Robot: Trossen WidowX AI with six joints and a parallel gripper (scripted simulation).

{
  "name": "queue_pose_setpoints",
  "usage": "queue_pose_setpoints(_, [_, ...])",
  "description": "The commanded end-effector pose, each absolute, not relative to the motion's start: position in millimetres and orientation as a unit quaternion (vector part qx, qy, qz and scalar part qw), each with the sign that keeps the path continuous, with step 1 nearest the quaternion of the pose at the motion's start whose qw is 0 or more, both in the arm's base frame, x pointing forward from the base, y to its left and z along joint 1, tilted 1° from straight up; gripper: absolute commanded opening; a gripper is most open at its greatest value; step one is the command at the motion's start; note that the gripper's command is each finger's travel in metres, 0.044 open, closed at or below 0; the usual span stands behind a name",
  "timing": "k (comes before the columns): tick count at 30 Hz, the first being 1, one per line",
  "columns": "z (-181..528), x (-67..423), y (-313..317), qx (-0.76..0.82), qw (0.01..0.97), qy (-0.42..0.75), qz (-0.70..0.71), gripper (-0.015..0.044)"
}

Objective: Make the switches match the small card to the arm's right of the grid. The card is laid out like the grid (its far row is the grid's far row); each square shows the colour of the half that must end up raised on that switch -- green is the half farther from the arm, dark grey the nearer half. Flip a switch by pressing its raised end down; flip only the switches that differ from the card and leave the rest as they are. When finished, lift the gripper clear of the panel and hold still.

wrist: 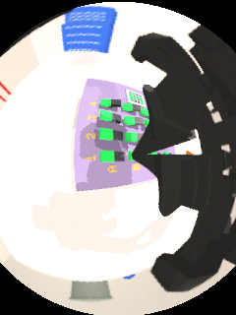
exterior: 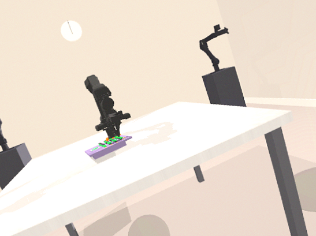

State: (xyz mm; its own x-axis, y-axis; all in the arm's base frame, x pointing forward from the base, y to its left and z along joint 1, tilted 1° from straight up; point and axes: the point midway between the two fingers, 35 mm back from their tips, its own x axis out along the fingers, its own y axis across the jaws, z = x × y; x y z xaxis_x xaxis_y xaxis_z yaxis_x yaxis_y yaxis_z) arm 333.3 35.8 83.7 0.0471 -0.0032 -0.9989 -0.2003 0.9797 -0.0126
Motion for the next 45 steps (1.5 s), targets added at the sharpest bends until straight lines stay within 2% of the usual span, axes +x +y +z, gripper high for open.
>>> queue_pose_setpoints(1, [82.6, 333.6, 35.1, -0.074, 0.720, 0.687, 0.066, 0.0000])
queue_pose_setpoints(28, [79.0, 333.8, 35.1, -0.074, 0.720, 0.687, 0.066, 0.0000])
queue_pose_setpoints(34, [141.7, 328.8, 35.1, -0.073, 0.728, 0.678, 0.067, 0.0000])
queue_pose_setpoints(39, [144.3, 327.7, 33.1, -0.073, 0.729, 0.678, 0.067, 0.0000])
queue_pose_setpoints(45, [143.4, 316.2, 1.0, -0.074, 0.728, 0.678, 0.066, 0.0000])
